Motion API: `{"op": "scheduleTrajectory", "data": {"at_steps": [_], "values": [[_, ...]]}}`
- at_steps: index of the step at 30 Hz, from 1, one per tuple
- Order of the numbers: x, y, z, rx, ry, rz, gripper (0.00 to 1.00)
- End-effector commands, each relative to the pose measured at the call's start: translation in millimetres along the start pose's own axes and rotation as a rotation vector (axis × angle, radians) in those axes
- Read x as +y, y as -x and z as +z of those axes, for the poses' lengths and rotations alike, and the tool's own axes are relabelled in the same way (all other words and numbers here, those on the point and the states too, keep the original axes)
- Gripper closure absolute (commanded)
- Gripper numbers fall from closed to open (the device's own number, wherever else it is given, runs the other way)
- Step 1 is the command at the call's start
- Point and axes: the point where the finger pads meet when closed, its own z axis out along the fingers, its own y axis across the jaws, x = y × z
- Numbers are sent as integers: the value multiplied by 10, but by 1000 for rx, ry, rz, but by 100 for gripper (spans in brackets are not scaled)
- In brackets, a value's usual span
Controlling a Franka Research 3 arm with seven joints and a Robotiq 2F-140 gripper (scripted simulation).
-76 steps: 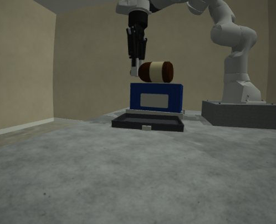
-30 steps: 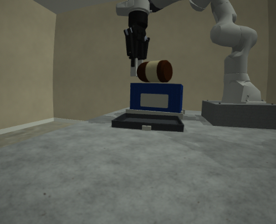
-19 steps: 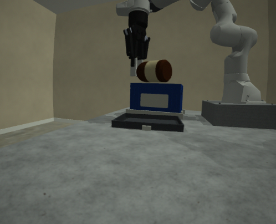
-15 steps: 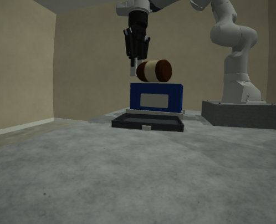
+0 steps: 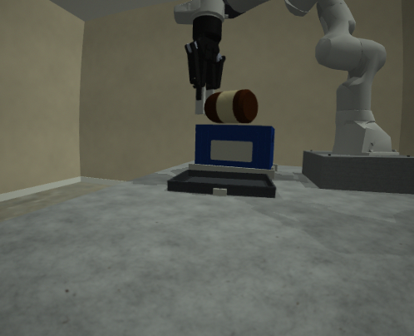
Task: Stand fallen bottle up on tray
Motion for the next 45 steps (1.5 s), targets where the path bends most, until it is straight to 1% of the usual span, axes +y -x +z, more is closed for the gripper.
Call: {"op": "scheduleTrajectory", "data": {"at_steps": [1, 14, 29, 45], "values": [[-17, 6, -6, -1, -5, 6, 100], [-17, 6, -7, -1, -5, 14, 100], [-17, 6, -7, -1, -5, 117, 100], [-17, 6, -6, -1, -5, 139, 100]]}}
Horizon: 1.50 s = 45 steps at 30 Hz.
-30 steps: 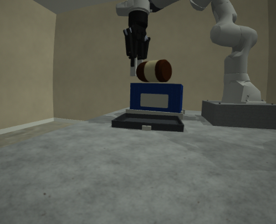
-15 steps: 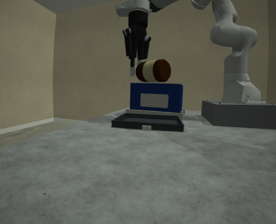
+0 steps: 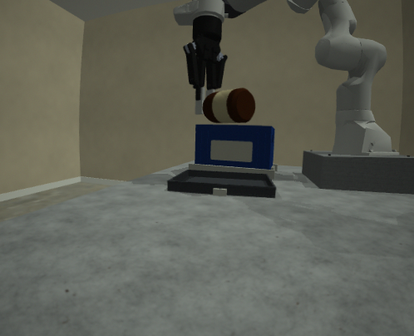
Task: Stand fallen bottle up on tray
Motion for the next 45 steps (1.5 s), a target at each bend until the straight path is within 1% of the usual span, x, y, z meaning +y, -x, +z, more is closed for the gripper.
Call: {"op": "scheduleTrajectory", "data": {"at_steps": [1, 37, 45], "values": [[-18, 8, -6, -1, -6, 16, 100], [-19, 8, -7, 2, -6, 16, 100], [-20, 10, -13, 31, -6, 18, 100]]}}
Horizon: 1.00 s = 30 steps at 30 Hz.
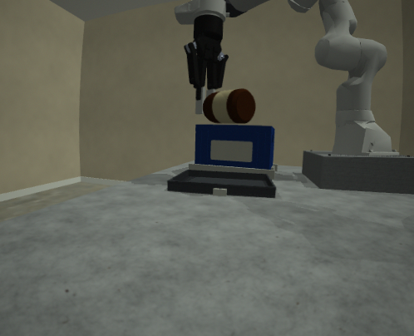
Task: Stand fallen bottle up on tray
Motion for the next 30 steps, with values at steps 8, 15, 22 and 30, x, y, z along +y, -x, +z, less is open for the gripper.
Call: {"op": "scheduleTrajectory", "data": {"at_steps": [8, 15, 22, 30], "values": [[-23, 4, -14, 61, -6, 11, 100], [-23, 12, -15, 103, -7, 11, 100], [-22, 23, -11, 141, -7, 10, 100], [-21, 28, -9, 155, -7, 10, 100]]}}
